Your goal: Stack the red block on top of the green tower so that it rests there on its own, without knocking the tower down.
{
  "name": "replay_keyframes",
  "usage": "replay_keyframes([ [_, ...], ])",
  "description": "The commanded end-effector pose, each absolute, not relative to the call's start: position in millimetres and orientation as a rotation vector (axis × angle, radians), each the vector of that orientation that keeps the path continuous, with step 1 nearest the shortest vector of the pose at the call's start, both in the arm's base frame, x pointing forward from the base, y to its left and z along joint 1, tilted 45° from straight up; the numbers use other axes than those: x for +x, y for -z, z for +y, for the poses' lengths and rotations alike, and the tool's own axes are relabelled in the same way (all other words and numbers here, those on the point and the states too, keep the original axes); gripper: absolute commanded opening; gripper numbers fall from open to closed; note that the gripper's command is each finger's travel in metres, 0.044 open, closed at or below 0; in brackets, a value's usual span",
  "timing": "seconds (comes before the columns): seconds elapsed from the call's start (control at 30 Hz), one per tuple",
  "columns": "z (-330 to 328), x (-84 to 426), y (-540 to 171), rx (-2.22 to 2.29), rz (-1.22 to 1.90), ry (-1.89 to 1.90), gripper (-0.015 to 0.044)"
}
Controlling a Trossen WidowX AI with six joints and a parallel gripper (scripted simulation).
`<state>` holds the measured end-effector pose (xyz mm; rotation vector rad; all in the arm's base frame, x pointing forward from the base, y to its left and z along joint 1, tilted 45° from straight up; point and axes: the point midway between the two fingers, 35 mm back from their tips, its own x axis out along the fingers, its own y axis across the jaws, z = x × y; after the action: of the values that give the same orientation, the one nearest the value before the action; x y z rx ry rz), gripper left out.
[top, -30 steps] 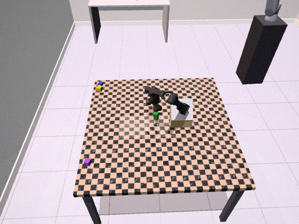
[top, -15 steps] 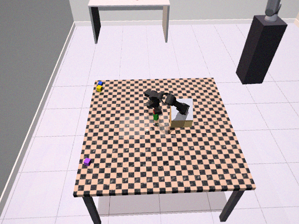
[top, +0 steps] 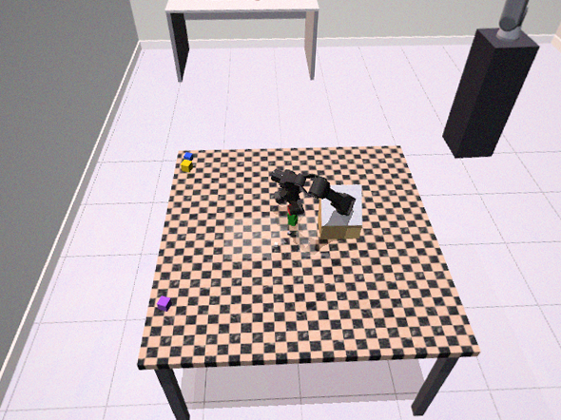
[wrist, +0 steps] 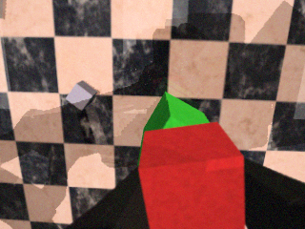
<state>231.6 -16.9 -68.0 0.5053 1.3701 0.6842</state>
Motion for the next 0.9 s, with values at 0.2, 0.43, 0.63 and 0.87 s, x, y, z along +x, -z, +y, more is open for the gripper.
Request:
replay_keyframes([
  [0.2, -15.7, 231.8, 68.4, 0.512, 1.368, -0.684, 0.0000],
  [0.43, -19.3, 231.5, 65.1, 0.511, 1.368, -0.683, 0.0000],
  [0.63, -16.5, 231.2, 68.1, 0.508, 1.372, -0.684, 0.0157],
  [0.87, -16.5, 231.2, 68.1, 0.508, 1.372, -0.684, 0.0341],
])
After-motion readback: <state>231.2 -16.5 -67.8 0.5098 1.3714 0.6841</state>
